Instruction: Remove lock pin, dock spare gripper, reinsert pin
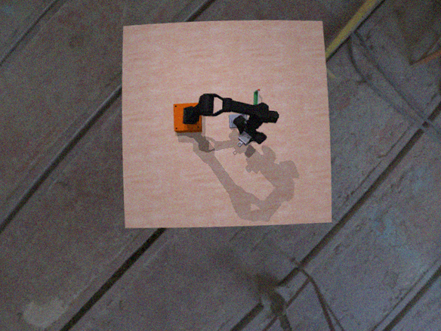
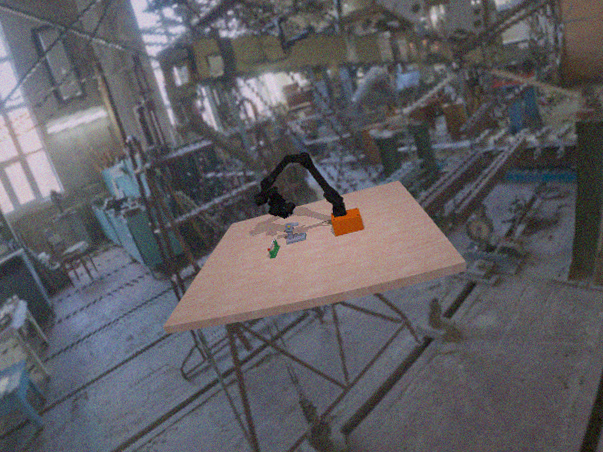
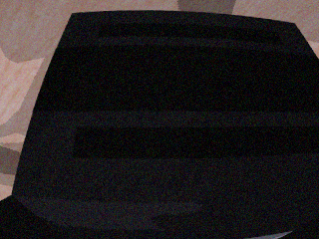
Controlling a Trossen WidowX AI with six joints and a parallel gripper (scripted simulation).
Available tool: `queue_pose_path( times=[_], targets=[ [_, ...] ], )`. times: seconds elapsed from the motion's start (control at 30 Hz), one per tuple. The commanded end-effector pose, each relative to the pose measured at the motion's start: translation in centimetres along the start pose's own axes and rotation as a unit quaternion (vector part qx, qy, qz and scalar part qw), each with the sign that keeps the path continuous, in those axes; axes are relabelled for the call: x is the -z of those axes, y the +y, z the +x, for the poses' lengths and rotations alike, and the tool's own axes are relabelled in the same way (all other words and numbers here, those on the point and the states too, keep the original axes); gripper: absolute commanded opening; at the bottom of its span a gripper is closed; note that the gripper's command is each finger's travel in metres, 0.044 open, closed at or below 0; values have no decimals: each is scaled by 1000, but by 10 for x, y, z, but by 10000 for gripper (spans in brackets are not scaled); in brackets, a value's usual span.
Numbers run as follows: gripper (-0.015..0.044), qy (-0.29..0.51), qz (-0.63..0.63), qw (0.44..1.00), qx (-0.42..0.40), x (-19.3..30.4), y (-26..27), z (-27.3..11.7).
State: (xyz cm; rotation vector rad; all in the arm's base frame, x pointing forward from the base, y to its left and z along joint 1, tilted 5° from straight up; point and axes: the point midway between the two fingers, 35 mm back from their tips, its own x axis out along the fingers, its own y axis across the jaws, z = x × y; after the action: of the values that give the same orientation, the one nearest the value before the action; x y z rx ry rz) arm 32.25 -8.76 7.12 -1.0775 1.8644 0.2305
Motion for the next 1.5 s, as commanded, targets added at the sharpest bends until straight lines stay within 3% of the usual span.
queue_pose_path(
  times=[0.0,0.73,1.47],
  targets=[
    [0,9,31,999,7,0,4,-2],
    [0,14,231,972,50,-7,20,-19],
    [0,3,430,898,98,-11,39,-36]
  ],
)
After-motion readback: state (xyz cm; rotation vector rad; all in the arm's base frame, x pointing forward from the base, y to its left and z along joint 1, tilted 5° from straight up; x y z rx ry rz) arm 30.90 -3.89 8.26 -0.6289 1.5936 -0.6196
